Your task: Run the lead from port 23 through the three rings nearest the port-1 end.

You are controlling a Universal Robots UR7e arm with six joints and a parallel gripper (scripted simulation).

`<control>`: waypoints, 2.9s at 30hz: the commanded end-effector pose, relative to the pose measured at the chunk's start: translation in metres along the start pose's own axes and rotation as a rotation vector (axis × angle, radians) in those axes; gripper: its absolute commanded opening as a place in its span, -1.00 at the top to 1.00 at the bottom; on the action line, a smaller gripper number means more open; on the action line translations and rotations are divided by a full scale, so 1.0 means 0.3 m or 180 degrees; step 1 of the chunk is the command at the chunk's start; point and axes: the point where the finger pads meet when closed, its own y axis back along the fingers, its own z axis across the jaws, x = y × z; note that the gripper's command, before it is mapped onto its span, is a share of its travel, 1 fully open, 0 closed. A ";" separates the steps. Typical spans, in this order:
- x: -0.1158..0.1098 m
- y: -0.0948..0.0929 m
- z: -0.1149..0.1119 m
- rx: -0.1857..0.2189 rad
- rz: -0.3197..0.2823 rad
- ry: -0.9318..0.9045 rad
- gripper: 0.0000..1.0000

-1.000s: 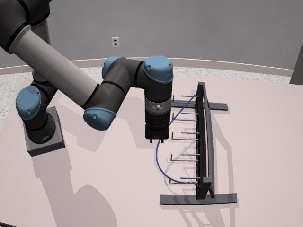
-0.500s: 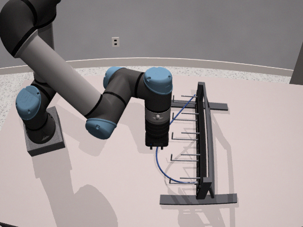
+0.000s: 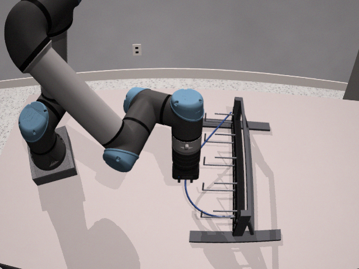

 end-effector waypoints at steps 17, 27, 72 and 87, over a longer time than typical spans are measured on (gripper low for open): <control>-0.001 -0.018 0.002 -0.0005 -0.0002 0.0000 -0.34; -0.001 -0.018 0.002 -0.0005 -0.0002 0.0000 -0.34; -0.001 -0.045 0.002 -0.0005 -0.0002 0.0000 -0.34; -0.001 -0.071 0.002 -0.0005 -0.0002 0.0000 -0.34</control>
